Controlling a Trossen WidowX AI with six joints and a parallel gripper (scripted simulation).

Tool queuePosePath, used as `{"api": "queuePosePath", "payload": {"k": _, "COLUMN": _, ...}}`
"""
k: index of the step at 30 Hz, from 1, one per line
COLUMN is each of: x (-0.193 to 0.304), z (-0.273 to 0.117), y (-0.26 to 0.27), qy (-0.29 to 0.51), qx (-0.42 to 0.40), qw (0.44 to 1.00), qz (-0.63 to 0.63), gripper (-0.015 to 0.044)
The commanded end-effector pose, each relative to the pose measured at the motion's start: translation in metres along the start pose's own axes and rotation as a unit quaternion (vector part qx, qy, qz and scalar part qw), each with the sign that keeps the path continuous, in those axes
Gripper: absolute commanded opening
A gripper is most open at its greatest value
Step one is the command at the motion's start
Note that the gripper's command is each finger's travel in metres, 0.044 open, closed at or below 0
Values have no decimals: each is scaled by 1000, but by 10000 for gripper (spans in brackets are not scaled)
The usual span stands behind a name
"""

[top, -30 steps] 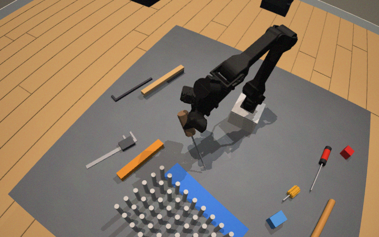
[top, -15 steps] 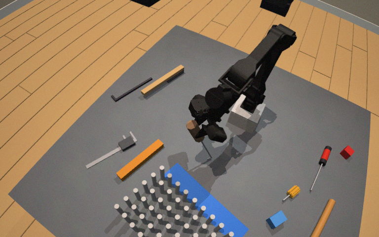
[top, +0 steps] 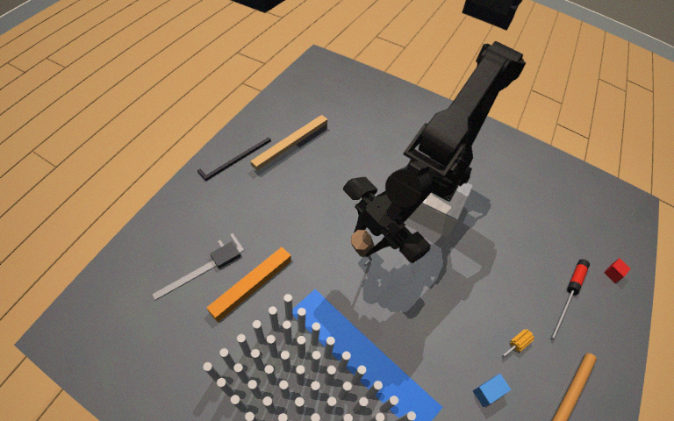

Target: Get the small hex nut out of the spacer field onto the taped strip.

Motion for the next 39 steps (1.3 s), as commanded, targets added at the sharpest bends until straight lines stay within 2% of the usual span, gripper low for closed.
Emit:
{"api": "queuePosePath", "payload": {"k": 1, "x": 1, "z": -2, "y": 7, "qy": -1, "qx": -1, "qw": 998, "qz": -59, "gripper": 0}}
{"api": "queuePosePath", "payload": {"k": 10, "x": 5, "z": -6, "y": 25, "qy": 0, "qx": -10, "qw": 977, "qz": -211, "gripper": 0}}
{"api": "queuePosePath", "payload": {"k": 19, "x": 10, "z": -11, "y": 42, "qy": -2, "qx": -20, "qw": 933, "qz": -359, "gripper": 0}}
{"api": "queuePosePath", "payload": {"k": 28, "x": 17, "z": -16, "y": 59, "qy": -7, "qx": -27, "qw": 866, "qz": -499, "gripper": 0}}
{"api": "queuePosePath", "payload": {"k": 39, "x": 26, "z": -23, "y": 79, "qy": -16, "qx": -34, "qw": 759, "qz": -650, "gripper": 0}}
Point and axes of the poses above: the point midway between the two fingers, 35 mm back from their tips, its own z axis out along the fingers, its own y axis across the jaws, x = y × z, the point moved 5 cm from there along -z, back along the fingers, and after that the axes turned 1 degree about z, right-handed, at the moved point
